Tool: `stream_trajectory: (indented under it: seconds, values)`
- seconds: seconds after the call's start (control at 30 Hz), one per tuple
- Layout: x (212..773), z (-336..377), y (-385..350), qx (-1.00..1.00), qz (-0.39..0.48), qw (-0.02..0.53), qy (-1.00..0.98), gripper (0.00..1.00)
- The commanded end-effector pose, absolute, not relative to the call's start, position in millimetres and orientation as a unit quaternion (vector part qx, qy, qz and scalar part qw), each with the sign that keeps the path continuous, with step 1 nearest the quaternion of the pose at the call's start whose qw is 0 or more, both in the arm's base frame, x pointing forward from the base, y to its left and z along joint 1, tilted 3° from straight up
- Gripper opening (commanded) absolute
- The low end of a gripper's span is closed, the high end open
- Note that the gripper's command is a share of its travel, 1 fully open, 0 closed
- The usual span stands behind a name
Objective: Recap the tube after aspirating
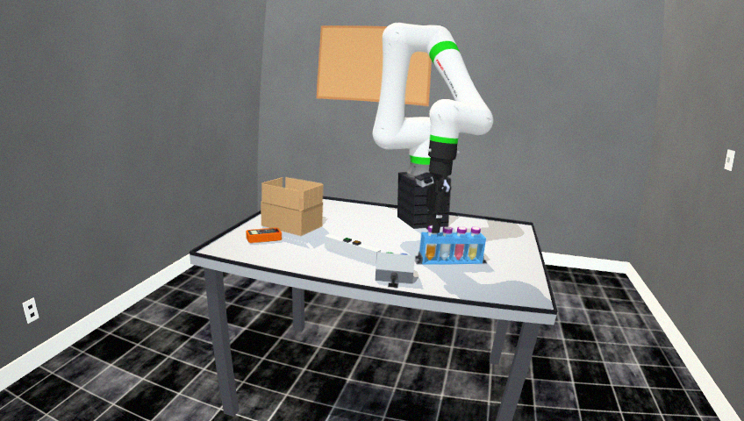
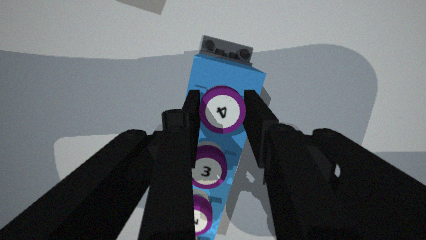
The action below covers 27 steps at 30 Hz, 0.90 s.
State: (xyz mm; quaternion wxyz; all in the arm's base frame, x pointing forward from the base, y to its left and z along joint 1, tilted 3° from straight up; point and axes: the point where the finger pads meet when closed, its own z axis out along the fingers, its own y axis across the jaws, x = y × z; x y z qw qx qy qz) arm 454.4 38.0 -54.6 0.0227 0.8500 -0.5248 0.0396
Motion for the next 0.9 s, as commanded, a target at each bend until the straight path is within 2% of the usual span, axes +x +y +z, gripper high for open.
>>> stream_trajectory:
  seconds: [0.0,0.27,0.3,0.7,0.87]
  values:
    - [455.3,-54.0,37.9,0.897,0.023,0.017,-0.442,0.30]
    - [455.3,-54.0,37.9,0.917,0.022,0.018,-0.398,0.30]
    - [455.3,-53.5,37.9,0.917,0.022,0.018,-0.398,0.41]
    - [455.3,-53.5,37.9,0.917,0.022,0.018,-0.398,0.41]
    - [455.3,-53.7,37.9,0.842,0.025,0.014,-0.539,0.41]
